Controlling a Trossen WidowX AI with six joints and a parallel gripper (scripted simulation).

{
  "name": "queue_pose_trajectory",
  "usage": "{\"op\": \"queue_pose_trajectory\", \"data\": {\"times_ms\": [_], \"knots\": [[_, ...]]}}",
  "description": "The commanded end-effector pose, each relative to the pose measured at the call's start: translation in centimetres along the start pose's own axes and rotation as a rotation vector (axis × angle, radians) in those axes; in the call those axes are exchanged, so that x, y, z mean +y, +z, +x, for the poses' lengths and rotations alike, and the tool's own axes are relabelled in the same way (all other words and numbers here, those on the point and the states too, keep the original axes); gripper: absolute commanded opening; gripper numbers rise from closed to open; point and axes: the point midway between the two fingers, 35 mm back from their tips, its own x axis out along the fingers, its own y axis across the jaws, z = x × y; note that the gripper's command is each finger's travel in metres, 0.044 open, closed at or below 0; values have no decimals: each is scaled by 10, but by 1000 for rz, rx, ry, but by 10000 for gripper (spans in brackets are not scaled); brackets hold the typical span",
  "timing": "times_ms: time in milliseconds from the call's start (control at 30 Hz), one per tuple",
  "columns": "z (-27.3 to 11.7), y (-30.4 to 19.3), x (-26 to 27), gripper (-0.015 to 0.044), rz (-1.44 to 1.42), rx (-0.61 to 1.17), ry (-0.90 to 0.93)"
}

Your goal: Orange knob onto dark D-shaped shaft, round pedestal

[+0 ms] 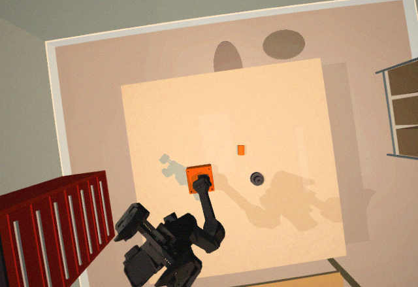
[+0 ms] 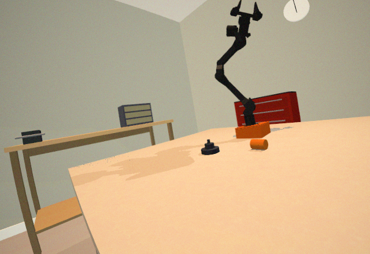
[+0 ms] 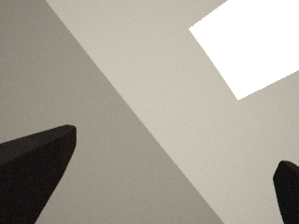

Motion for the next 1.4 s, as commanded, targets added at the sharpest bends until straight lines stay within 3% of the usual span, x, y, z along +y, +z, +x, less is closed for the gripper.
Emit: {"op": "queue_pose_trajectory", "data": {"times_ms": [0,300,600,1000,1367], "knots": [[-3,-53,45,440,-102,144,127],[-37,-198,121,440,-283,518,408],[-124,-340,136,440,-424,931,638],[-299,-467,98,440,-391,1582,851],[-491,-482,33,440,-151,2291,921]]}}
